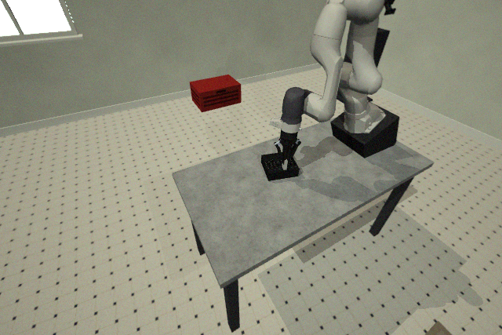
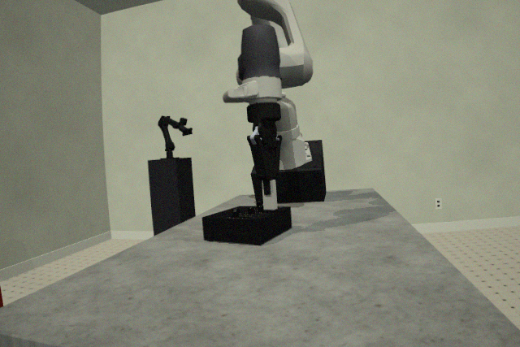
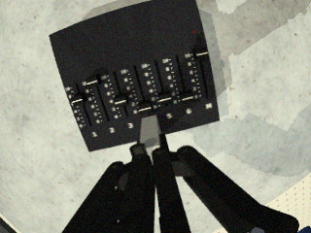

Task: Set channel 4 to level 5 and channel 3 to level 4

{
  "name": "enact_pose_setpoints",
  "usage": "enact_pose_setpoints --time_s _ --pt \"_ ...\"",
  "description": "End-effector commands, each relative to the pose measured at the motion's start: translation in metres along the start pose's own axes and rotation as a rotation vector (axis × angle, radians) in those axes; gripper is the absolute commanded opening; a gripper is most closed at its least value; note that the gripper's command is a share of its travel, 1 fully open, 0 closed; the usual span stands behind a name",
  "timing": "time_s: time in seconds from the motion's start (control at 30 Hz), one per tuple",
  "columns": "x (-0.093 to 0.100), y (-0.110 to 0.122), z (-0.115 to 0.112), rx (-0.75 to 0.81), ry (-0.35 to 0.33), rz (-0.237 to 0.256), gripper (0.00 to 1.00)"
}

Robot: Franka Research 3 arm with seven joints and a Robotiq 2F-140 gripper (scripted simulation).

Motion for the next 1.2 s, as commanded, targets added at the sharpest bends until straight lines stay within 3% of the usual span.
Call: enact_pose_setpoints --time_s 0.0,1.17 --pt "-0.0002 -0.0017 -0.0005 0.002 0.0 0.004 0.0" --pt "-0.0002 -0.0014 0.0056 0.002 0.0 0.004 0.0"
Point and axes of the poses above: the point where the finger pads meet when closed, its own x axis back along the fingers, its own y axis across the jaws, z = x × y, the point moved 1 cm from there along x, back along the fingers, and after that the axes turned 3 degrees about x, right-handed, at the moved point
